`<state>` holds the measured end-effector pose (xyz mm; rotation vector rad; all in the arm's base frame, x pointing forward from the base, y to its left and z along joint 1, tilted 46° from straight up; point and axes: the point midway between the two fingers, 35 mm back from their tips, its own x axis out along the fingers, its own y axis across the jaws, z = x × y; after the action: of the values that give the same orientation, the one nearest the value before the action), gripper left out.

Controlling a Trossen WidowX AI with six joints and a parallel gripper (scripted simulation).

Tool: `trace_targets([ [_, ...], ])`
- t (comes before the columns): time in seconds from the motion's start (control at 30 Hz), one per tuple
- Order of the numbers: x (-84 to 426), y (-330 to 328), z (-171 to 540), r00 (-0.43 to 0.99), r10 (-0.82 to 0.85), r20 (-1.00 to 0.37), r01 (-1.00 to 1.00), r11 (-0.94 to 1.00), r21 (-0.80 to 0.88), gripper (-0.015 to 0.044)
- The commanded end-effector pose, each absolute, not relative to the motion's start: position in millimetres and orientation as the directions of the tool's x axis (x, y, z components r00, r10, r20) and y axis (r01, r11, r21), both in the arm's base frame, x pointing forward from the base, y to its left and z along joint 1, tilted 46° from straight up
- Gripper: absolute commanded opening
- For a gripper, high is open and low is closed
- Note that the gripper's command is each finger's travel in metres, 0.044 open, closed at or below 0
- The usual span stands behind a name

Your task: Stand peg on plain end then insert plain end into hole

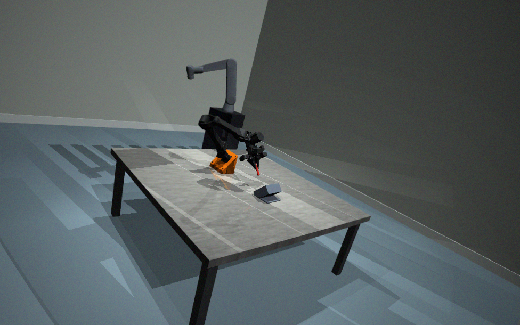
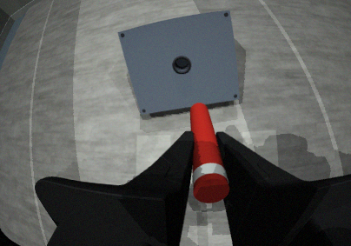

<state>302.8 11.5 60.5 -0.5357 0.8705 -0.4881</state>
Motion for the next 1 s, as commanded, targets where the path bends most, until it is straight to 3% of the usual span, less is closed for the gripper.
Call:
trace_targets([
  [0.0, 306, 13, 58, 0.561, -0.598, -0.573, 0.187, 0.765, -0.616, 0.0000],
  [0.97, 333, 3, 39, 0.597, -0.580, -0.555, 0.211, 0.780, -0.589, 0.0000],
])
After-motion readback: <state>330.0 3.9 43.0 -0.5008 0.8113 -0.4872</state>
